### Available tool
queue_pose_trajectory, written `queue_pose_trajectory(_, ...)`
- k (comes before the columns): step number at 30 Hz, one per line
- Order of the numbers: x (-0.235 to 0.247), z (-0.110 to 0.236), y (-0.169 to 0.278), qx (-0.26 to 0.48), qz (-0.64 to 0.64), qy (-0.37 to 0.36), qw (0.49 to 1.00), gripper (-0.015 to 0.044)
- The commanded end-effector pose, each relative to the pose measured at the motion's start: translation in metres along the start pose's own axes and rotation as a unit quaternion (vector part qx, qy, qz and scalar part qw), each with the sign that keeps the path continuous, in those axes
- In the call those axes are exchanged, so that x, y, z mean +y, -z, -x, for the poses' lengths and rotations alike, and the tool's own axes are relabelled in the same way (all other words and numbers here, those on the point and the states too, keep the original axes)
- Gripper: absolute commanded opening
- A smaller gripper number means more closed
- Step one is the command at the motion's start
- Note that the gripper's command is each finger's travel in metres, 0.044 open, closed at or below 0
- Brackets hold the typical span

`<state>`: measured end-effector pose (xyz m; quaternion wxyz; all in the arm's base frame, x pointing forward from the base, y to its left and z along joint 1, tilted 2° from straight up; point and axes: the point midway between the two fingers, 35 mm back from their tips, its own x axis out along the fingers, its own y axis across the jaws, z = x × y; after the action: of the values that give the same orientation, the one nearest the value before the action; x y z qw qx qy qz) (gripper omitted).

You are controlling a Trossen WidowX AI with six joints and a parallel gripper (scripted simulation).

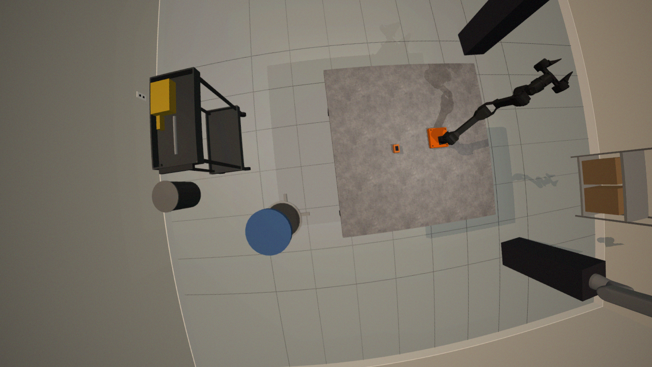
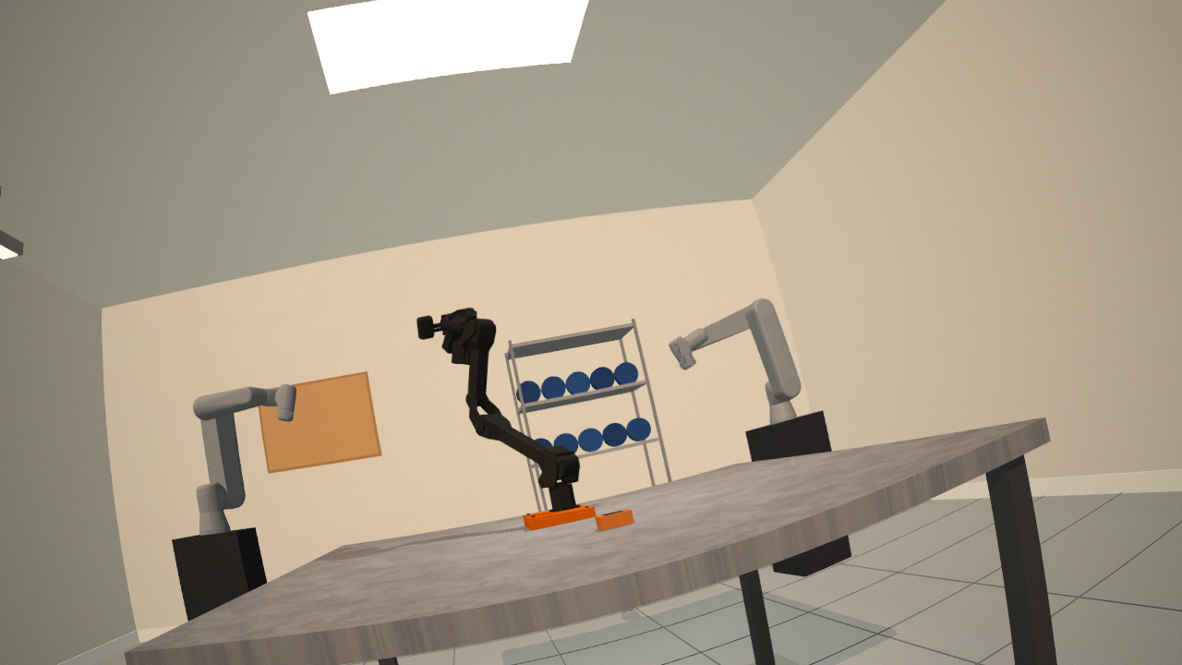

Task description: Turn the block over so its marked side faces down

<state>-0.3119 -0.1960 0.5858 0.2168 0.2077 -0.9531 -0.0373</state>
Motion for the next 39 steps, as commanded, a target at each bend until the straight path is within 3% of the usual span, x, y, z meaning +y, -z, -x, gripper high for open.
queue_pose_trajectory(1, 0.001, 0.001, 0.002, 0.004, -0.001, -0.001, 1.0, 0.0426)
queue_pose_trajectory(14, 0.066, 0.095, 0.161, 0.266, -0.034, -0.08, 0.96, 0.044)
queue_pose_trajectory(27, 0.1, 0.267, 0.284, 0.532, -0.019, -0.139, 0.835, 0.044)
queue_pose_trajectory(39, 0.082, 0.431, 0.328, 0.697, 0.043, -0.174, 0.694, 0.044)
